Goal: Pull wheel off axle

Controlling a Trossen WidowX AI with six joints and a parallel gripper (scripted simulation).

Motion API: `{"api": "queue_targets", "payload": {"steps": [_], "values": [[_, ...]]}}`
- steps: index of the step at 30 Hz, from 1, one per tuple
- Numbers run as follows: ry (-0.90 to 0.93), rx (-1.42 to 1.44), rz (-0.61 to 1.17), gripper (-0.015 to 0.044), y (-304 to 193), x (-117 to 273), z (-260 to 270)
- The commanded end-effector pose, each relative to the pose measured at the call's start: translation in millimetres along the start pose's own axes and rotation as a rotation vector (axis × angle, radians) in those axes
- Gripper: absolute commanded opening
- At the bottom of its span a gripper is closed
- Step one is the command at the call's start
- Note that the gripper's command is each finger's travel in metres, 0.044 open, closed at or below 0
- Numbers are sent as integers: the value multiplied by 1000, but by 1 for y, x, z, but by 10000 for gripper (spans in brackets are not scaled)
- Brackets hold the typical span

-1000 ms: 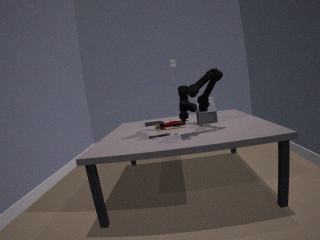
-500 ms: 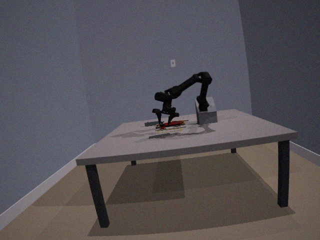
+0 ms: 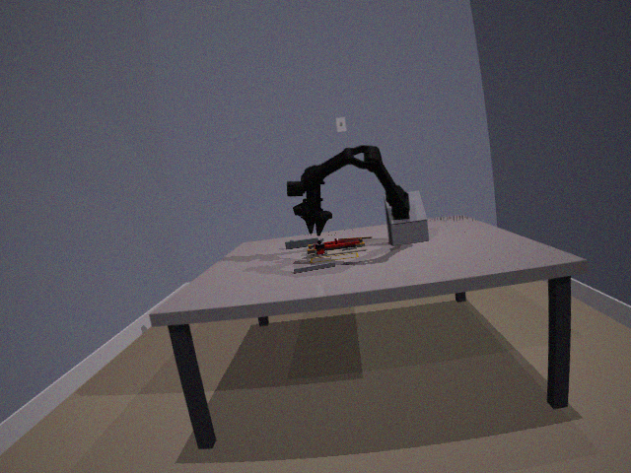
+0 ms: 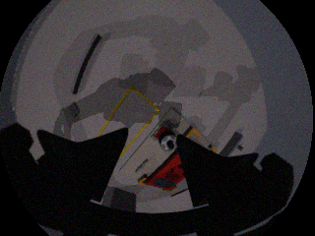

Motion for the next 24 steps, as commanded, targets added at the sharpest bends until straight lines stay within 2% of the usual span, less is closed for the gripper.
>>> {"api": "queue_targets", "payload": {"steps": [1, 4, 18, 24], "values": [[24, -417, 80, 300, -16, 9, -45], [36, -556, 105, 300, -22, 12, -60], [36, -556, 105, 300, -19, 11, -63], [34, -556, 104, 300, -20, -17, -62]]}}
Point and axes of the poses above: the point midway between the two fingers, 35 mm back from their tips, its own x axis back along the fingers, its own z axis across the jaws, y = z × x, the point moved 6 cm from there along x, back along the fingers, and after that the axes turned 14 degrees about -x, right-handed, at the moved point
